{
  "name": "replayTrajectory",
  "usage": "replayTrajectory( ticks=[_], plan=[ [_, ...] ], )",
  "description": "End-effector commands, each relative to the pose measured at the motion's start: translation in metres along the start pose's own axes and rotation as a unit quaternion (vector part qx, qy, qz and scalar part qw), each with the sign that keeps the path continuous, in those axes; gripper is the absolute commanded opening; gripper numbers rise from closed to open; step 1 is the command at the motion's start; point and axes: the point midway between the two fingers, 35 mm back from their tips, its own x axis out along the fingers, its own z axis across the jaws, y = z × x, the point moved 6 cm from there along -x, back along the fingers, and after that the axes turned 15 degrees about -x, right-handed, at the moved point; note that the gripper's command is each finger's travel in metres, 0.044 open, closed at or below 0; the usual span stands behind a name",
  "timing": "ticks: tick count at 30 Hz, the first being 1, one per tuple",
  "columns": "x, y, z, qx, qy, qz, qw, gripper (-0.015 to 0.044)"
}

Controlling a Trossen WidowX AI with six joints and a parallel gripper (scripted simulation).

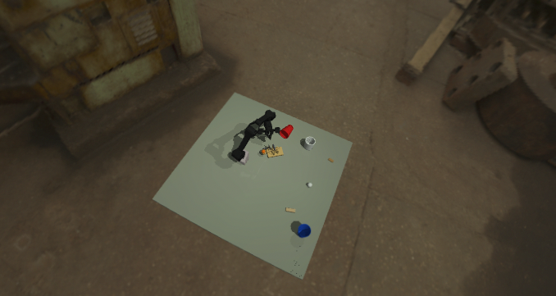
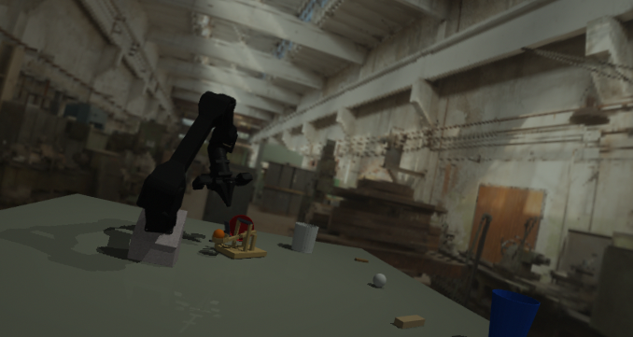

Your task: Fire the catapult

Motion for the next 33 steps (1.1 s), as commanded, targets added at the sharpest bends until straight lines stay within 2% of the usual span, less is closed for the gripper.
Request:
replayTrajectory(
  ticks=[1, 8, 33],
  plan=[
    [0.004, -0.001, 0.024, -0.069, -0.018, 0.041, 0.997, 0.0],
    [0.01, 0.002, 0.052, -0.153, -0.044, 0.096, 0.983, 0.0],
    [0.032, -0.015, 0.054, -0.158, -0.048, 0.101, 0.981, 0.0]
  ],
)
